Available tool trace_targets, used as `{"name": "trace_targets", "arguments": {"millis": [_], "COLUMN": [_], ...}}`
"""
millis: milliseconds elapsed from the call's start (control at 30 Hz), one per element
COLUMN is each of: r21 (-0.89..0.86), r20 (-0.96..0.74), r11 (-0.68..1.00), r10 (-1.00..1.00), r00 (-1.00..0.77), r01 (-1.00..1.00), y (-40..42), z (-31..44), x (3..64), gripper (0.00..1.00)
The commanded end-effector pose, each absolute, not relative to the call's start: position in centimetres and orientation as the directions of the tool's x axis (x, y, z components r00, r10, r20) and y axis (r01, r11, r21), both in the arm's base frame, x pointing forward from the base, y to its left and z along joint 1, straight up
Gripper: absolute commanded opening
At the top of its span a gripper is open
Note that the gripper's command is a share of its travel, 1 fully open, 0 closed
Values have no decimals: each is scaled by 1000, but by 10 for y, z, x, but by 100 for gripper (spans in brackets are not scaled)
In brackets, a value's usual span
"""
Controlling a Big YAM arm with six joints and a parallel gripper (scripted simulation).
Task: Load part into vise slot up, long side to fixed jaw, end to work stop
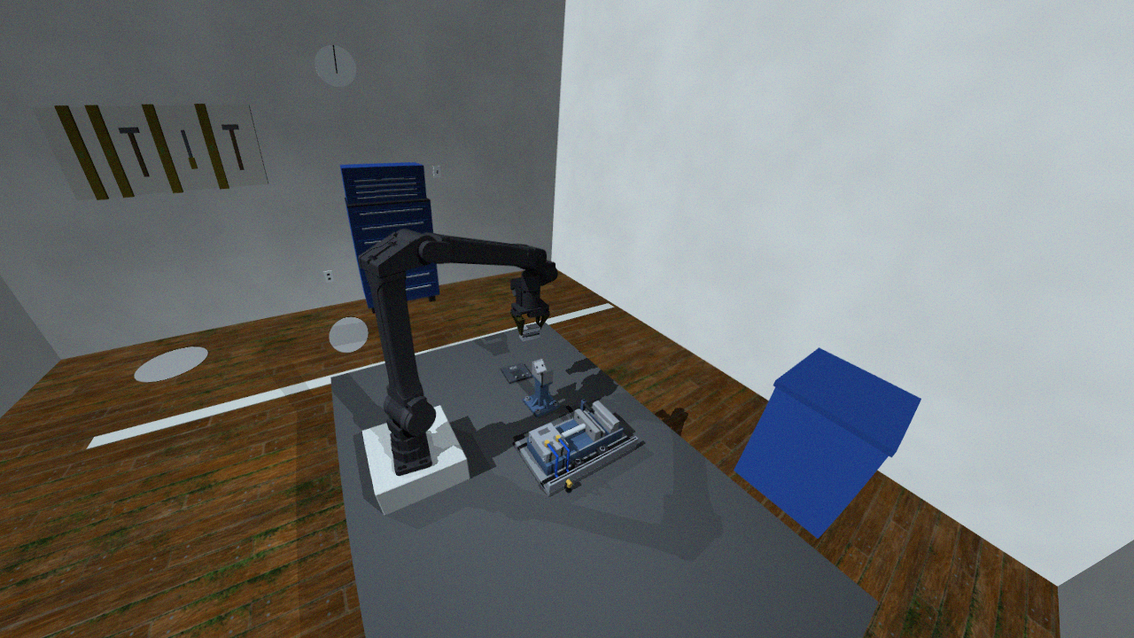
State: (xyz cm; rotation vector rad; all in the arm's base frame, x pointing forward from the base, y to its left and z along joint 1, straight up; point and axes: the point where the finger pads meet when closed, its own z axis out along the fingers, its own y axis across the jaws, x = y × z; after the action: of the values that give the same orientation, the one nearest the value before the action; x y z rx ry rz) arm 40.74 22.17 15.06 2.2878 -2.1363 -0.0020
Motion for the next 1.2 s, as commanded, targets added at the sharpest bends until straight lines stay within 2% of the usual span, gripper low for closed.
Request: {"name": "trace_targets", "arguments": {"millis": [0,67,200,600,633,733,1167], "r21": [-35,-85,-29,-34,-87,-31,-49], "r20": [-13,-32,-10,-8,-21,-6,-8], "r11": [-90,-91,-102,-122,-122,-129,-141], "r10": [-996,-995,-995,-992,-992,-992,-990], "r00": [91,94,102,122,125,129,142], "r01": [-995,-992,-994,-992,-989,-991,-989], "y": [212,216,193,161,165,150,132], "z": [165,186,165,164,186,164,170], "x": [417,433,416,418,435,417,421], "gripper": [0,0,0,0,0,0,0]}}
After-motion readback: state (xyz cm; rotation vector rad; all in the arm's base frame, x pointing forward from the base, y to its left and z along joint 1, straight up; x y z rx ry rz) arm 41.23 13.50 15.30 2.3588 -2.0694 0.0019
